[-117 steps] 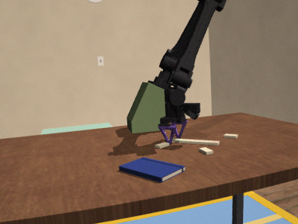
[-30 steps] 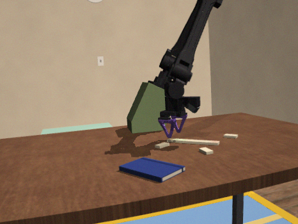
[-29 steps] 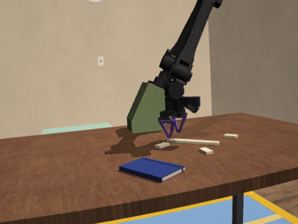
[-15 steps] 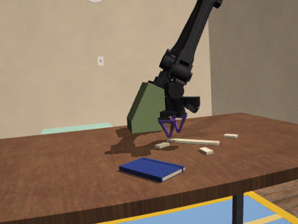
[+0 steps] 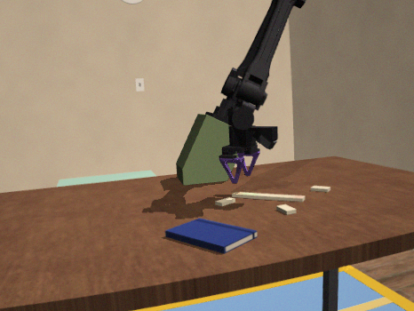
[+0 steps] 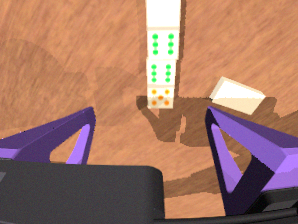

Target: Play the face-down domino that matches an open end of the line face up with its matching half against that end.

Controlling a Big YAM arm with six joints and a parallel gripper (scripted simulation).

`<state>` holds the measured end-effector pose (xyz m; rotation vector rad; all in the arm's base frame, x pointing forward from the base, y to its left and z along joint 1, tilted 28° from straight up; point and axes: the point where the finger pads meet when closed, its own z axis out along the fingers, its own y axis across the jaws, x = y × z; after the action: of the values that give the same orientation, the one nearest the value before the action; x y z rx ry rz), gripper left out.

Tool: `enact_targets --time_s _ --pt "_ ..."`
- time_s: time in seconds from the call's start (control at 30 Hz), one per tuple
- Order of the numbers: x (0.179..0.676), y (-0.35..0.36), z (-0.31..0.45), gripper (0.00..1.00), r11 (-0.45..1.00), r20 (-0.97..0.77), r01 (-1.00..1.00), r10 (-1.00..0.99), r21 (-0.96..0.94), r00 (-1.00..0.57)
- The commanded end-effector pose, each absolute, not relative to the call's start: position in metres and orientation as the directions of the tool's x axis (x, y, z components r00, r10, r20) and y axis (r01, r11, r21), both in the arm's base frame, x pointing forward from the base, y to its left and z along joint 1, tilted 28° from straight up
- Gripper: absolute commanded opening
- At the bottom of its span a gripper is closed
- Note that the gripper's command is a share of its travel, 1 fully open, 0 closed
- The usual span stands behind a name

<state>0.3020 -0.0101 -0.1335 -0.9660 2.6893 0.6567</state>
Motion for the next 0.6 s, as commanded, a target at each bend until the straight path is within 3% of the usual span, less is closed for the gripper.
enact_targets --time_s 0.0,0.57 --pt "0.311 -0.034 -0.101 0.93 0.695 -0.367 -0.654 -0.549 0.298 -0.751" --pt "0.307 -0.038 -0.09 0.93 0.709 -0.363 -0.638 -0.533 0.301 -0.764"
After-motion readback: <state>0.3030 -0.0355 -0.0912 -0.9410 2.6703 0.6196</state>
